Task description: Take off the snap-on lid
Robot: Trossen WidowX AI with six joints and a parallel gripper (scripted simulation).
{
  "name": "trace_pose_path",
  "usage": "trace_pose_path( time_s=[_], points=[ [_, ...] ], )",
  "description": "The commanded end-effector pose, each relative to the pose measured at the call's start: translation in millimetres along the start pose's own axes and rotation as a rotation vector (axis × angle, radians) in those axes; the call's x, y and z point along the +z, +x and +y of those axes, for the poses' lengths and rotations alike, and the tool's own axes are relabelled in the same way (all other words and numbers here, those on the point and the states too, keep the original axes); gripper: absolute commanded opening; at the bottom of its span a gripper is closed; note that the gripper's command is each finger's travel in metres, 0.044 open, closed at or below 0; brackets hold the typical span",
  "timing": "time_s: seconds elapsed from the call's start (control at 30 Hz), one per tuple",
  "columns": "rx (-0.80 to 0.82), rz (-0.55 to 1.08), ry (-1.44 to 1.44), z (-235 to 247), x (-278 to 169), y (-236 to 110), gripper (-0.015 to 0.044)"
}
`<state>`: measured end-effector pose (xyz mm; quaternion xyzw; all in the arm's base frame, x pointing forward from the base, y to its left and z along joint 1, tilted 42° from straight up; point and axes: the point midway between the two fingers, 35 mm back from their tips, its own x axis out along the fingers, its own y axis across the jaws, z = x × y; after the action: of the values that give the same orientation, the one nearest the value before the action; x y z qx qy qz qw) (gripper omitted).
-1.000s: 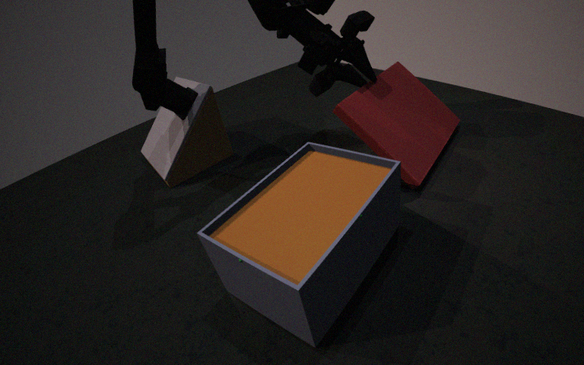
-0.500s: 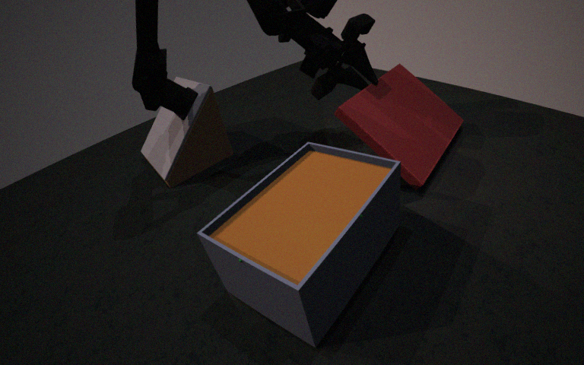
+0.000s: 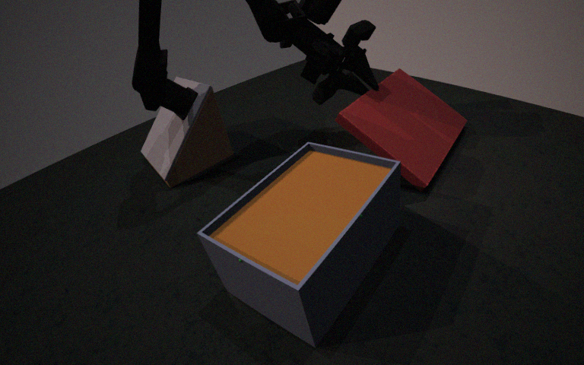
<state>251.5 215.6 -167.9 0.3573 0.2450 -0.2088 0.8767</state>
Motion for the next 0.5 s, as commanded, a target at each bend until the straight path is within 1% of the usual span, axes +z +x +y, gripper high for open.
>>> trace_pose_path(
  time_s=[0.0,0.47],
  points=[
    [-0.027,-0.003,-0.013,-11.7,3.2,6.4,0.0],
    [-0.026,-0.004,-0.013,-20.6,3.6,13.4,0.0]
  ],
)
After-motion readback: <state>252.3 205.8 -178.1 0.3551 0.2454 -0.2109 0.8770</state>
